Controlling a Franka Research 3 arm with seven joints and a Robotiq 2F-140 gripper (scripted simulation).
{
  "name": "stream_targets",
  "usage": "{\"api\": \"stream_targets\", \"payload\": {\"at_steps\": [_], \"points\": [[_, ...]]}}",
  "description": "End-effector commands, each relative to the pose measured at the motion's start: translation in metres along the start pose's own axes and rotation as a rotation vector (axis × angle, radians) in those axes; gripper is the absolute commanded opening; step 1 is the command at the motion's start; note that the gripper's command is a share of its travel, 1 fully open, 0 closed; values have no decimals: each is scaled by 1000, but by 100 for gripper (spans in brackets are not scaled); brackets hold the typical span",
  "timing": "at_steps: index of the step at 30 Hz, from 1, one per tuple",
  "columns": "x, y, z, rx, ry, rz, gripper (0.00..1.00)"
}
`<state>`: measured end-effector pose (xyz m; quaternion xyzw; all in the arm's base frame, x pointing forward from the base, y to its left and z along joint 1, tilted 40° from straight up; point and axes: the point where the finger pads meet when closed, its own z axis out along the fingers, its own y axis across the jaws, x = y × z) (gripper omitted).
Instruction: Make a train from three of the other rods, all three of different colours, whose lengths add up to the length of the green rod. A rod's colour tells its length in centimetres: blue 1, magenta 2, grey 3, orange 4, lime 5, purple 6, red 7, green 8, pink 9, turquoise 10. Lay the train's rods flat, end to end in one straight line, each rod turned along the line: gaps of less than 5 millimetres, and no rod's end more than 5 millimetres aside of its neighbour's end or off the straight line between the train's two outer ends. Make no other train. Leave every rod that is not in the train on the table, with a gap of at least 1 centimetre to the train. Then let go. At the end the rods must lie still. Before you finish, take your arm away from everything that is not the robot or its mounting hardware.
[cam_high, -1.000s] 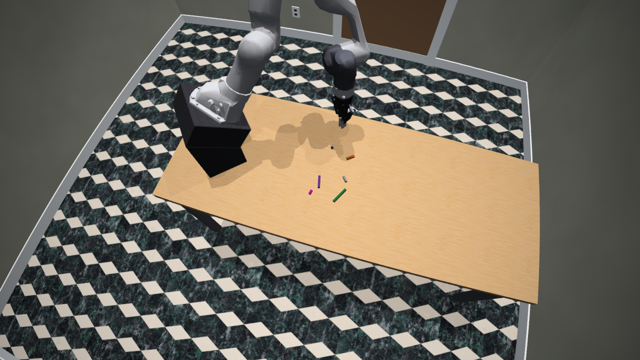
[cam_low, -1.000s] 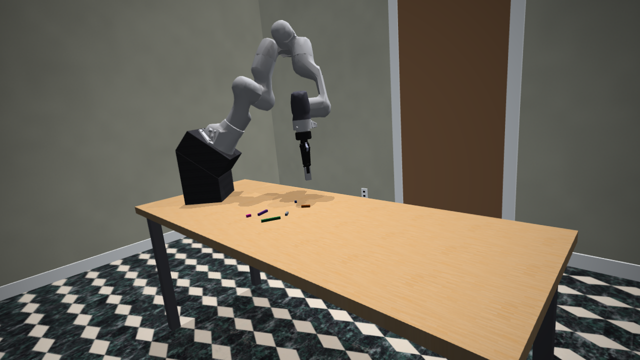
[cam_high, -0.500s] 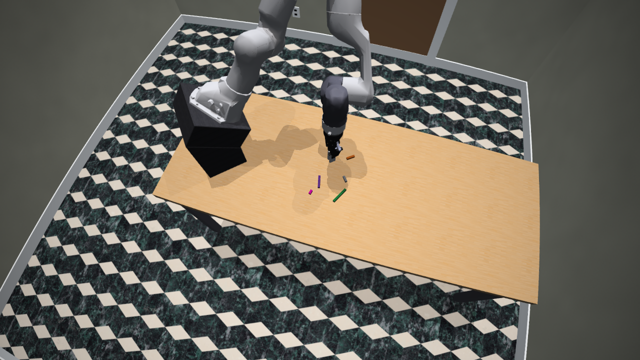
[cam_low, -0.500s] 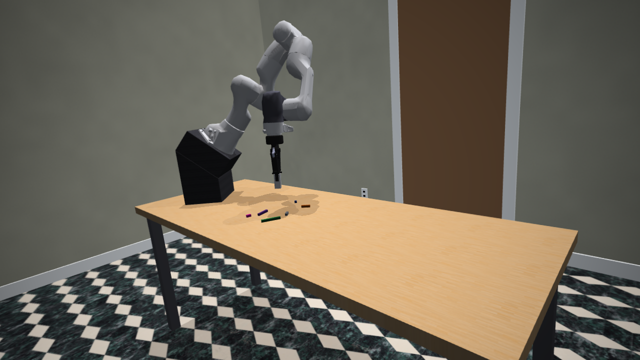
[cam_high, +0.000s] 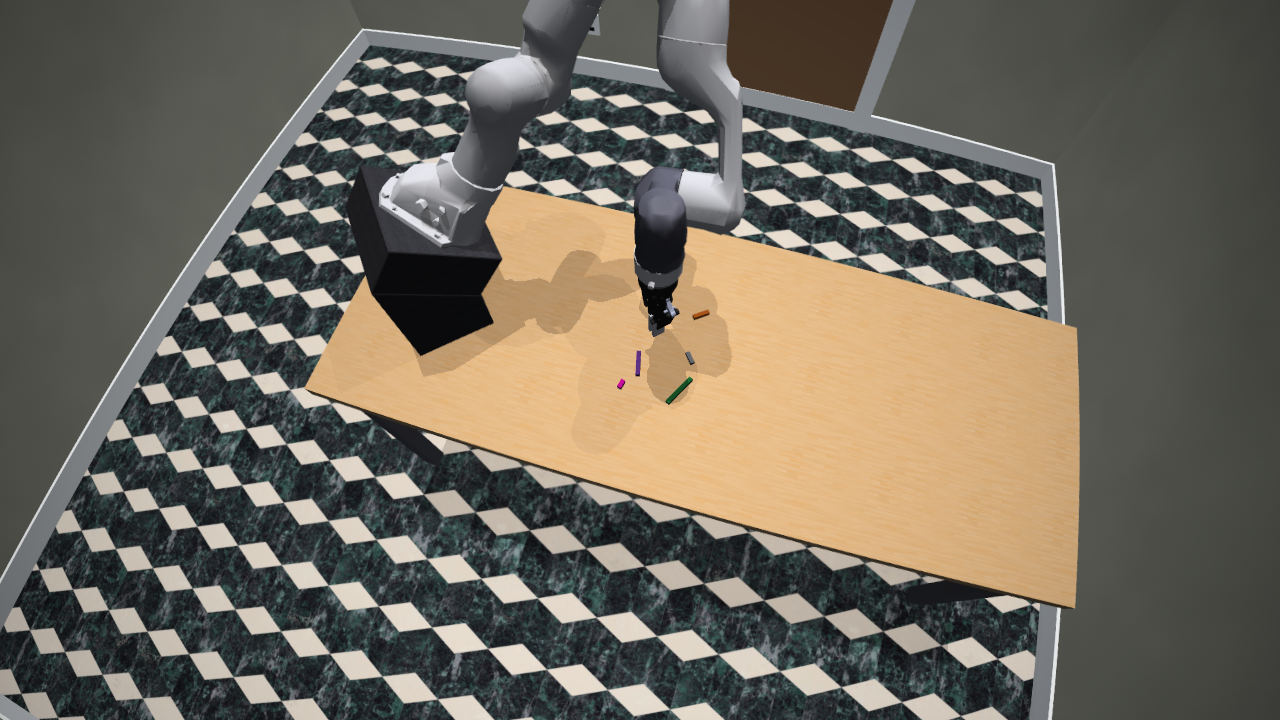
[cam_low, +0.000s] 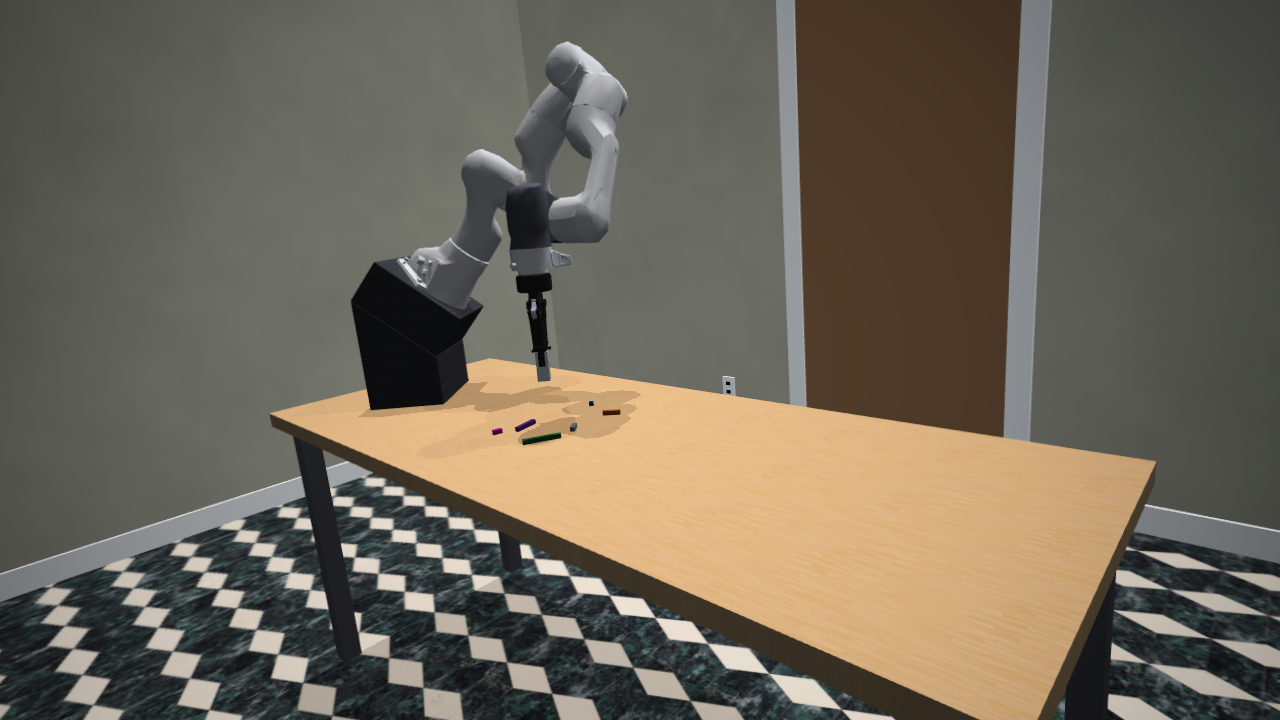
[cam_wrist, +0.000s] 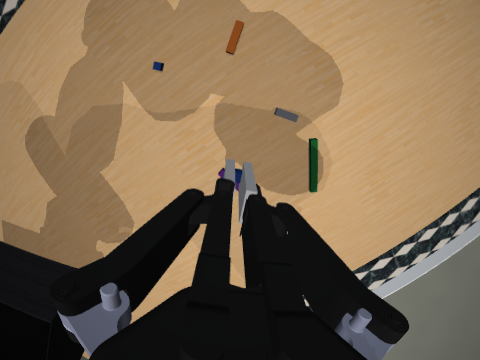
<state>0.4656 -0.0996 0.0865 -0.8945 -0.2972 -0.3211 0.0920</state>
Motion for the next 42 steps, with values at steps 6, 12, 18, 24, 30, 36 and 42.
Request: {"api": "stream_targets", "payload": {"at_steps": [6, 12, 18, 24, 30, 36, 42], "points": [[2, 0, 3, 0, 13, -51, 3], [2, 0, 18, 0, 13, -51, 3], [3, 0, 44, 0, 13, -51, 3], [3, 1, 62, 0, 13, -51, 3], [3, 1, 81, 0, 13, -51, 3], [3, 1, 88, 0, 13, -51, 3], [3, 1, 88, 0, 13, -51, 3]]}}
